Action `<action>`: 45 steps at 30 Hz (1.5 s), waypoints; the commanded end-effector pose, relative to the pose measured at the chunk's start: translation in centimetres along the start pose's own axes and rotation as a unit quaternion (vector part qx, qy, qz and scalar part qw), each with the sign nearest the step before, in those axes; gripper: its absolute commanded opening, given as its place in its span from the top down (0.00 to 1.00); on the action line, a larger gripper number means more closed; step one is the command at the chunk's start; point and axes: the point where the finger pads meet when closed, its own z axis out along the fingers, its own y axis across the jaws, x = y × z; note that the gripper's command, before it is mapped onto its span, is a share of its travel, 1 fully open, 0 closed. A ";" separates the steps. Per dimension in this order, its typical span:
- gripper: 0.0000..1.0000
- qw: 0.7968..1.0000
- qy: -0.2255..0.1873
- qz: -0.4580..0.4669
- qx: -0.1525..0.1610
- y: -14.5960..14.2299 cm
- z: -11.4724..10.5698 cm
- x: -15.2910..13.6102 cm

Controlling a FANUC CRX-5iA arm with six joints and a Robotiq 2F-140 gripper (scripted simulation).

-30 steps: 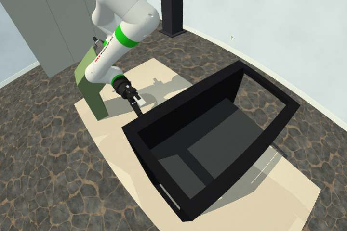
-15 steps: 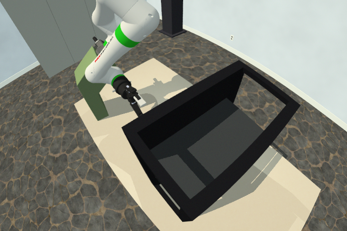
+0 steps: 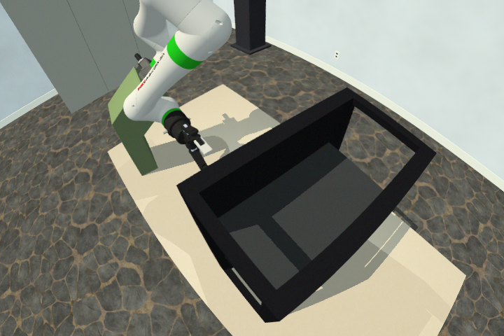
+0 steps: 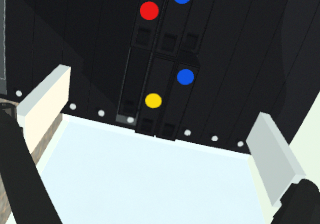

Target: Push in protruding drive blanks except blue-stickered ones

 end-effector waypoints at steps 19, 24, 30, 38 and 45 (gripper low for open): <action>0.00 1.000 0.000 0.000 0.000 -0.6 4.4 3.8; 0.00 1.000 0.000 0.000 0.000 -0.8 6.2 5.4; 0.00 1.000 0.000 0.000 0.000 -0.9 6.7 5.8; 0.00 1.000 0.000 0.000 0.000 -0.9 6.7 5.9; 0.00 1.000 0.000 0.000 0.000 -0.9 6.7 5.9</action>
